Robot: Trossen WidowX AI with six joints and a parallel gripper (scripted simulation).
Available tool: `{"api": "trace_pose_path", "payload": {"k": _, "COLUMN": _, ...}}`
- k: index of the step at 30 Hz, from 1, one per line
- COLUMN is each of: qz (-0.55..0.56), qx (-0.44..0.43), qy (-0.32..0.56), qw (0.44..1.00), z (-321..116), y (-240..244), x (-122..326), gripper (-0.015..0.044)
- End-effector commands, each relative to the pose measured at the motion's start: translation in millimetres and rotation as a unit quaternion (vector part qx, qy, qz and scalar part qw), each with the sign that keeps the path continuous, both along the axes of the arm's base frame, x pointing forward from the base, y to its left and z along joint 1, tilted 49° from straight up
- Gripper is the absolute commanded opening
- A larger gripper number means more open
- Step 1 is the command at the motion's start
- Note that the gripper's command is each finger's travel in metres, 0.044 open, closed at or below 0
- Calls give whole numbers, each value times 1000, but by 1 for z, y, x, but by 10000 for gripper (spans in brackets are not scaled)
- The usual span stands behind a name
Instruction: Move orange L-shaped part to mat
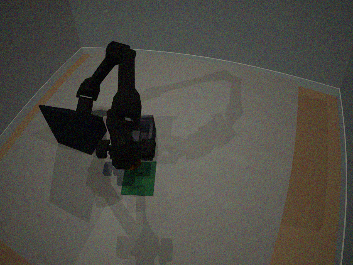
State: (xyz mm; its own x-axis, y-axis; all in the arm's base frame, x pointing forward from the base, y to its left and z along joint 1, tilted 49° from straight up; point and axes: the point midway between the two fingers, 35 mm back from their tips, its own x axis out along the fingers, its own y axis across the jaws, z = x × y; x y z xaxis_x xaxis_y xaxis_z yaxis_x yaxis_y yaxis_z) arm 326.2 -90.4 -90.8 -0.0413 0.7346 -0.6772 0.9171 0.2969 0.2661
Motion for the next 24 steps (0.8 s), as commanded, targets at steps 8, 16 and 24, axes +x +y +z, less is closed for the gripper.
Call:
{"api": "trace_pose_path", "payload": {"k": 8, "qz": -3, "qx": 2, "qy": 3, "qw": 1000, "z": -12, "y": 14, "x": -1, "gripper": 0}}
{"api": "trace_pose_path", "payload": {"k": 16, "qz": -3, "qx": 3, "qy": 3, "qw": 1000, "z": -20, "y": 23, "x": -2, "gripper": 0}}
{"api": "trace_pose_path", "payload": {"k": 24, "qz": -3, "qx": 3, "qy": 3, "qw": 1000, "z": -28, "y": 32, "x": -2, "gripper": 0}}
